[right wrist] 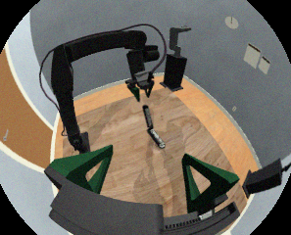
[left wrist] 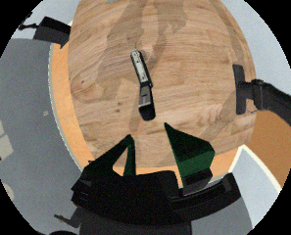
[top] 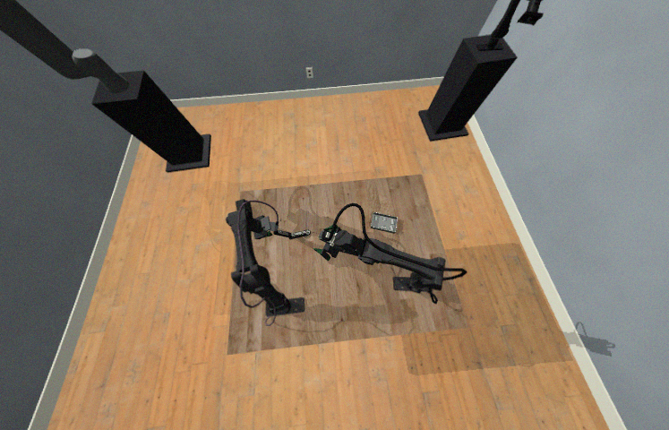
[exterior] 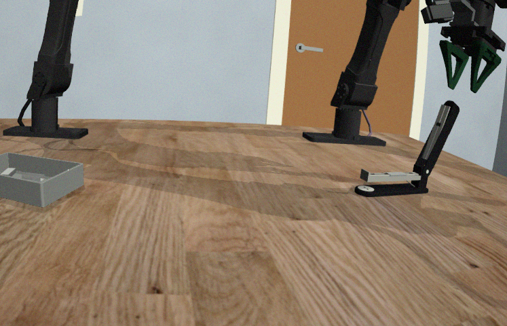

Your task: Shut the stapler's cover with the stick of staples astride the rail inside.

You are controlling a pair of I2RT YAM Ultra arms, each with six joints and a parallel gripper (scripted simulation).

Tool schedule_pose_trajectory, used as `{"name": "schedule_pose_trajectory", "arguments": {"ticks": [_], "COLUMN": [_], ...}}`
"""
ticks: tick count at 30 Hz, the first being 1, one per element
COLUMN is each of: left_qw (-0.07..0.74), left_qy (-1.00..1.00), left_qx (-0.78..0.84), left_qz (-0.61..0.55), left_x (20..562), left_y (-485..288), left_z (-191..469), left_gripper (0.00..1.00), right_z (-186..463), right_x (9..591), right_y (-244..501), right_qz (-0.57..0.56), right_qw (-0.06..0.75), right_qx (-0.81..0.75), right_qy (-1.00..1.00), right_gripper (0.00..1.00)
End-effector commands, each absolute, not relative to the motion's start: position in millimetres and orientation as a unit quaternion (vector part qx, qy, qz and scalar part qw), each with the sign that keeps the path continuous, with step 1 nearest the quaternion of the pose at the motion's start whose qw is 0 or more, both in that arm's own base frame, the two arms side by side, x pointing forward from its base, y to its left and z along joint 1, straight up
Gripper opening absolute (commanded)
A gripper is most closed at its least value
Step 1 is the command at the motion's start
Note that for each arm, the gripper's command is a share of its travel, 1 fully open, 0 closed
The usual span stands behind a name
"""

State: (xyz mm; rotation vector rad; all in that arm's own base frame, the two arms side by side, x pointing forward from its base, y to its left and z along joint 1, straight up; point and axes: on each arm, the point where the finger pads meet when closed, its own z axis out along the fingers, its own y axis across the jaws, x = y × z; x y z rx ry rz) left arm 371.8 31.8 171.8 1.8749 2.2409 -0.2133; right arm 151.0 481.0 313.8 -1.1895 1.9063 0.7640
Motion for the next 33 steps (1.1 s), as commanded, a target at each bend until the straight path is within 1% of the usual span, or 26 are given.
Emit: {"name": "schedule_pose_trajectory", "arguments": {"ticks": [1, 5, 22, 33], "left_qw": [0.138, 0.159, 0.155, 0.155], "left_qy": [0.716, 0.723, 0.727, 0.730], "left_qx": [0.674, 0.660, 0.659, 0.654], "left_qz": [-0.122, -0.130, -0.119, -0.126], "left_x": [371, 375, 374, 375], "left_y": [13, 19, 19, 5], "left_z": [172, 173, 179, 161], "left_gripper": [0.50, 0.50, 0.50, 0.50], "right_z": [329, 329, 324, 324], "right_x": [155, 155, 152, 152], "right_y": [479, 479, 479, 479], "right_qz": [0.303, 0.303, 0.301, 0.301], "right_qw": [0.384, 0.385, 0.380, 0.380], "right_qx": [-0.463, -0.463, -0.463, -0.463], "right_qy": [0.739, 0.739, 0.742, 0.742], "right_gripper": [1.00, 1.00, 1.00, 1.00]}}
